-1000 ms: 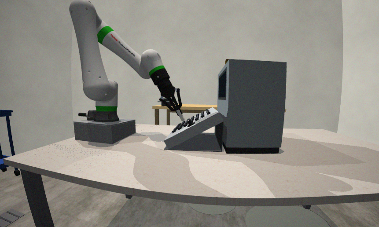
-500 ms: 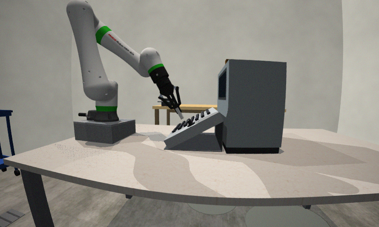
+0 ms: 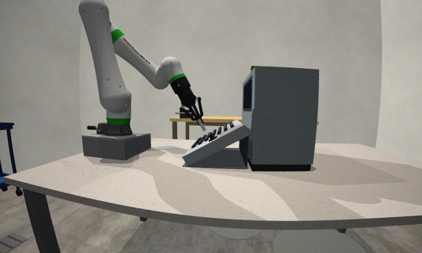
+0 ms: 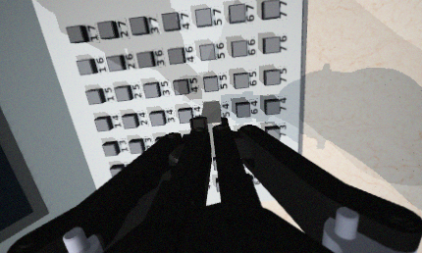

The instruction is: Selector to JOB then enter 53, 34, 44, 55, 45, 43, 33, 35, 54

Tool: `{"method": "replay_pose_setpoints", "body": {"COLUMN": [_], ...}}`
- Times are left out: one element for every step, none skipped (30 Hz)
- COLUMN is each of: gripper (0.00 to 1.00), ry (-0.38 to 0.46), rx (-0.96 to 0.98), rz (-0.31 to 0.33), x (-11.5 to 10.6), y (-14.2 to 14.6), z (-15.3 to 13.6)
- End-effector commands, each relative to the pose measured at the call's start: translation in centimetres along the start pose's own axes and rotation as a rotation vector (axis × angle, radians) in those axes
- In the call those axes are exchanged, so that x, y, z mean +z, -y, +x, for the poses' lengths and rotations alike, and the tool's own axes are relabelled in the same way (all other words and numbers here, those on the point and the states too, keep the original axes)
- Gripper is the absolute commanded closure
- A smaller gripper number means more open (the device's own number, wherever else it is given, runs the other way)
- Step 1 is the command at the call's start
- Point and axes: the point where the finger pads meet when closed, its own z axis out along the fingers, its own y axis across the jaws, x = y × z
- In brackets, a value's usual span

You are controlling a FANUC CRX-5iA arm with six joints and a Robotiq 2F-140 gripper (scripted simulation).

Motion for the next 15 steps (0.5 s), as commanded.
{"method": "replay_pose_setpoints", "body": {"gripper": [1.00, 1.00, 1.00, 1.00, 1.00, 1.00, 1.00, 1.00, 1.00, 1.00, 1.00, 1.00, 1.00, 1.00, 1.00], "ry": [0.000, 0.000, 0.000, 0.000, 0.000, 0.000, 0.000, 0.000, 0.000, 0.000, 0.000, 0.000, 0.000, 0.000, 0.000], "rx": [-0.002, -0.002, -0.002, -0.002, -0.002, -0.002, -0.002, -0.002, -0.002, -0.002, -0.002, -0.002, -0.002, -0.002, -0.002], "rz": [0.000, 0.000, 0.000, 0.000, 0.000, 0.000, 0.000, 0.000, 0.000, 0.000, 0.000, 0.000, 0.000, 0.000, 0.000], "x": [0.0, 0.0, 0.0, 0.0, 0.0, 0.1, 0.1, 0.2, 0.3, 0.5, 0.6, 0.8, 0.9, 1.1, 1.3], "y": [-0.1, -0.1, -0.1, -0.1, -0.1, 0.0, 0.0, 0.0, 0.0, -0.1, 0.0, 0.0, 0.0, 0.0, -0.1], "z": [-0.8, -0.8, -0.8, -0.8, -0.8, -0.8, -0.8, -0.8, -0.8, -0.8, -0.8, -0.8, -0.8, -0.8, -0.8]}}
